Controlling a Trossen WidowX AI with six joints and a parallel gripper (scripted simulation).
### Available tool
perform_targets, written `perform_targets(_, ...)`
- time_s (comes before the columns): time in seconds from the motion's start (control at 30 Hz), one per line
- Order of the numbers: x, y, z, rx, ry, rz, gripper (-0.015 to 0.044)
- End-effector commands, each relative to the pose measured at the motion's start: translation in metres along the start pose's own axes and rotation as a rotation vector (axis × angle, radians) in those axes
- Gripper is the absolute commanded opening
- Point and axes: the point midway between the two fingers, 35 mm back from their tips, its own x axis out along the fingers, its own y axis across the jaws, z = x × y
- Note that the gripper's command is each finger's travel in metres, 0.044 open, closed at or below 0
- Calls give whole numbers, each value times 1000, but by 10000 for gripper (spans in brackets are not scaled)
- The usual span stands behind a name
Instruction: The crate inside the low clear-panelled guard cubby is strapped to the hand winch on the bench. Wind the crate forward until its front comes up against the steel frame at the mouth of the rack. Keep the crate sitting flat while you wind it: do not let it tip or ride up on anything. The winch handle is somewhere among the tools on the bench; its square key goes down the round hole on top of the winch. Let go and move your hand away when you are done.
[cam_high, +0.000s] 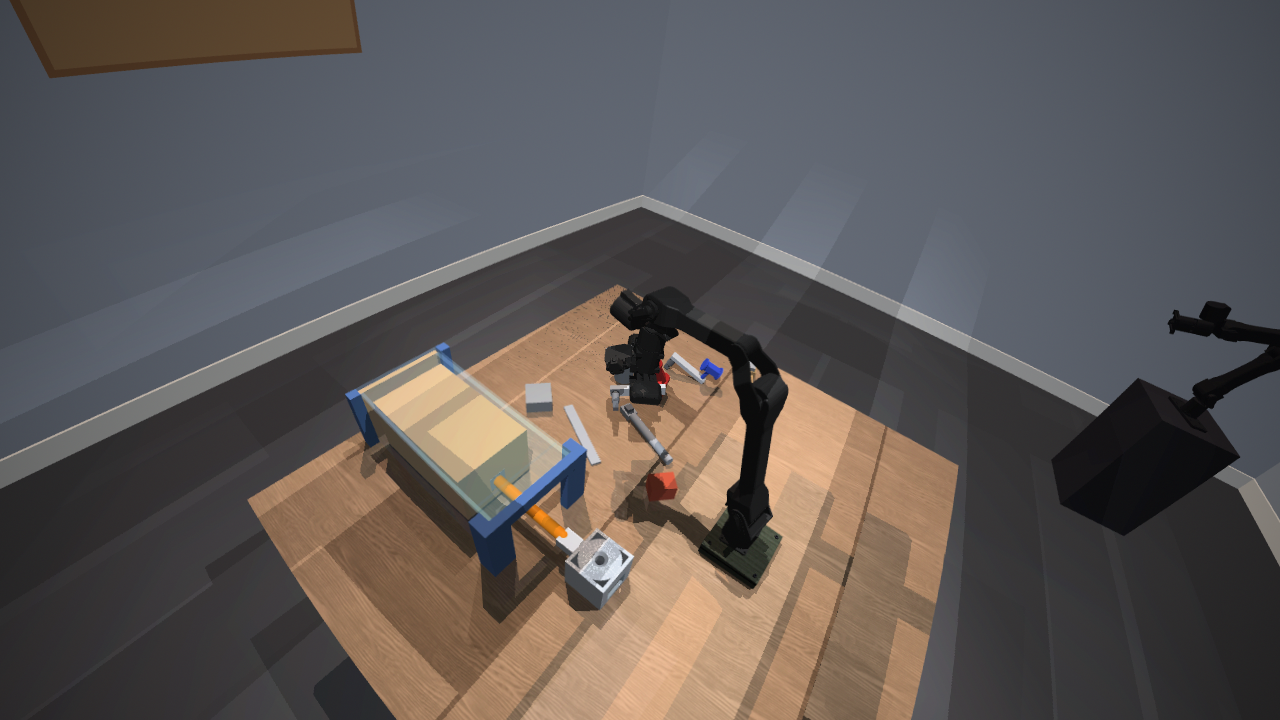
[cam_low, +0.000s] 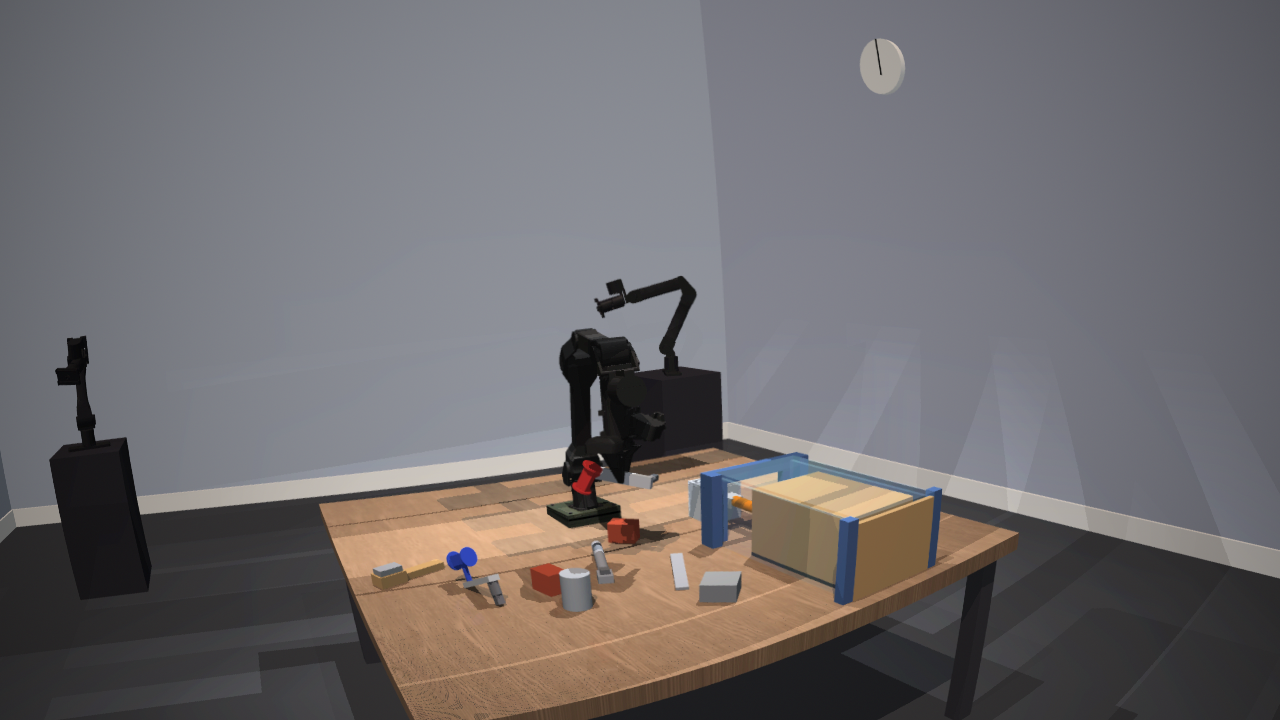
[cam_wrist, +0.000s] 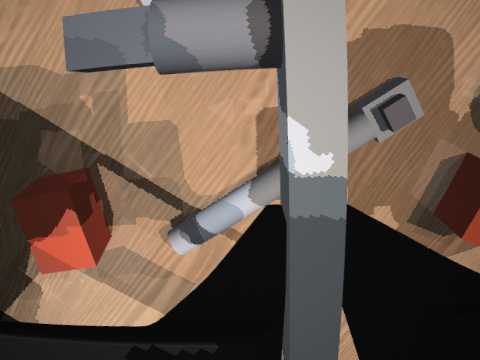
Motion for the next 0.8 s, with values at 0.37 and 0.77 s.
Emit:
perform_targets(0.37,-9,75,56,-593,-50,5,0)
perform_targets(0.77,-13,142,84,-1070,-85,15,0)
